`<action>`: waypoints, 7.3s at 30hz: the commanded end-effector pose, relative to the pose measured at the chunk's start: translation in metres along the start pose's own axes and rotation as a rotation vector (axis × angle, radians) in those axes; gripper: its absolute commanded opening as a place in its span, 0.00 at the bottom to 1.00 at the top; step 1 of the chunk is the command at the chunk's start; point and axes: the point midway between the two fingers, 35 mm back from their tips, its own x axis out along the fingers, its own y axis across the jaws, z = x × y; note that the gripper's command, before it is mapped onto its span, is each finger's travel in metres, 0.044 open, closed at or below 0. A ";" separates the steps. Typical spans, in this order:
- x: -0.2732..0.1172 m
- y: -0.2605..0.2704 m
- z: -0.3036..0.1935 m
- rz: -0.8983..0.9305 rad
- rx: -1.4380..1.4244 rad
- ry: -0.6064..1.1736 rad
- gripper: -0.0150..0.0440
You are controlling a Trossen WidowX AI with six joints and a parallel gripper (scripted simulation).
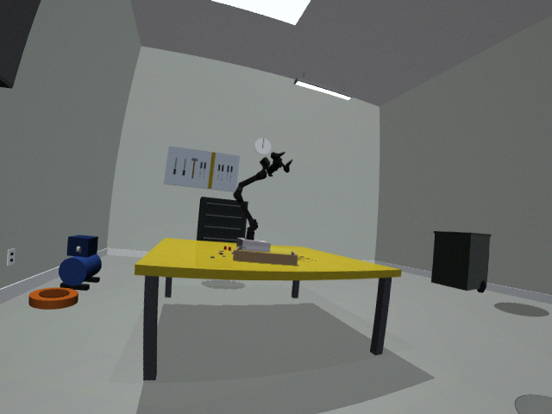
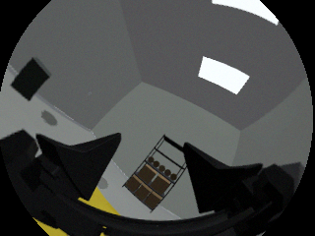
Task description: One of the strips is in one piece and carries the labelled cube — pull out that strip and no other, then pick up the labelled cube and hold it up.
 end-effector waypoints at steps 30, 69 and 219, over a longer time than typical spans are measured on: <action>-0.146 0.037 -0.454 -0.166 0.369 1.123 0.93; -0.245 0.019 -0.576 -0.325 0.747 1.918 0.26; -0.356 0.093 -0.609 -0.313 0.862 2.221 0.25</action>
